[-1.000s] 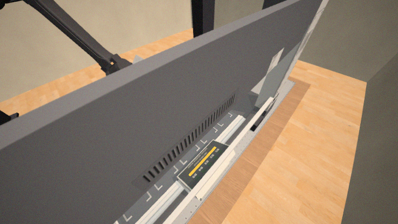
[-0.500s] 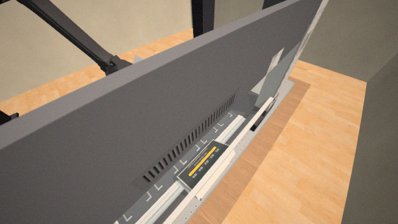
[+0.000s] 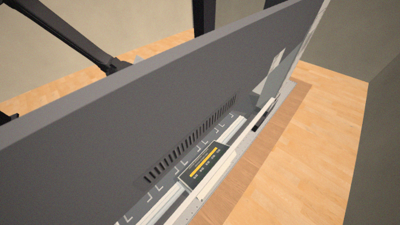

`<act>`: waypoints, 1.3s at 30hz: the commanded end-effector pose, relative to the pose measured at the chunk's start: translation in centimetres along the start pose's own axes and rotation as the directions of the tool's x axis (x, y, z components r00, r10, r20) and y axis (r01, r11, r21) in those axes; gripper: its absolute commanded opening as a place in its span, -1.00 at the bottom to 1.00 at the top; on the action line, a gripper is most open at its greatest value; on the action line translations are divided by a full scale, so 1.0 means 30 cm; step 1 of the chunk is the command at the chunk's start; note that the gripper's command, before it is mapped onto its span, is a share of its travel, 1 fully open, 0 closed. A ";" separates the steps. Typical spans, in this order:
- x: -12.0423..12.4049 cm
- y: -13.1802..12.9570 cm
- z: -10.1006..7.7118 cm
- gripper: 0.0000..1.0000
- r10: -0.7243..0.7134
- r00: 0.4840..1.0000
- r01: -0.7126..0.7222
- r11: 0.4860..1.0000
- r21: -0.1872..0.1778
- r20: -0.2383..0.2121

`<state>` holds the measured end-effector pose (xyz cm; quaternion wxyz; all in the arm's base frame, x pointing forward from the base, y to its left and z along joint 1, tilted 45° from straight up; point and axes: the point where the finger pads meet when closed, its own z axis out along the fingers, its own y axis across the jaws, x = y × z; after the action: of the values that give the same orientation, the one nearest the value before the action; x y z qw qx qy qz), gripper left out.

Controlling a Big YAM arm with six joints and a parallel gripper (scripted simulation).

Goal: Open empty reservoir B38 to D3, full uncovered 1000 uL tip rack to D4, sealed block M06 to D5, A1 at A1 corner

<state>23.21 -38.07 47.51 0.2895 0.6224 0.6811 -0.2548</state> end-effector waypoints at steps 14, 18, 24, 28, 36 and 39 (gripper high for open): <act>-0.289 -0.035 -0.071 1.00 -0.006 0.999 0.007 1.000 -0.012 0.042; -0.287 -0.026 -0.084 1.00 -0.010 0.999 0.011 1.000 -0.018 0.046; -0.266 -0.030 -0.146 1.00 -0.014 0.998 0.016 0.999 -0.037 0.065; -0.266 -0.030 -0.146 1.00 -0.012 0.998 0.014 0.999 -0.037 0.065; -0.266 -0.030 -0.146 1.00 -0.012 0.998 0.014 0.999 -0.037 0.065; -0.266 -0.030 -0.146 1.00 -0.012 0.998 0.014 0.999 -0.037 0.065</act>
<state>22.98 -42.91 52.39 0.2879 0.6175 0.6849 -0.2583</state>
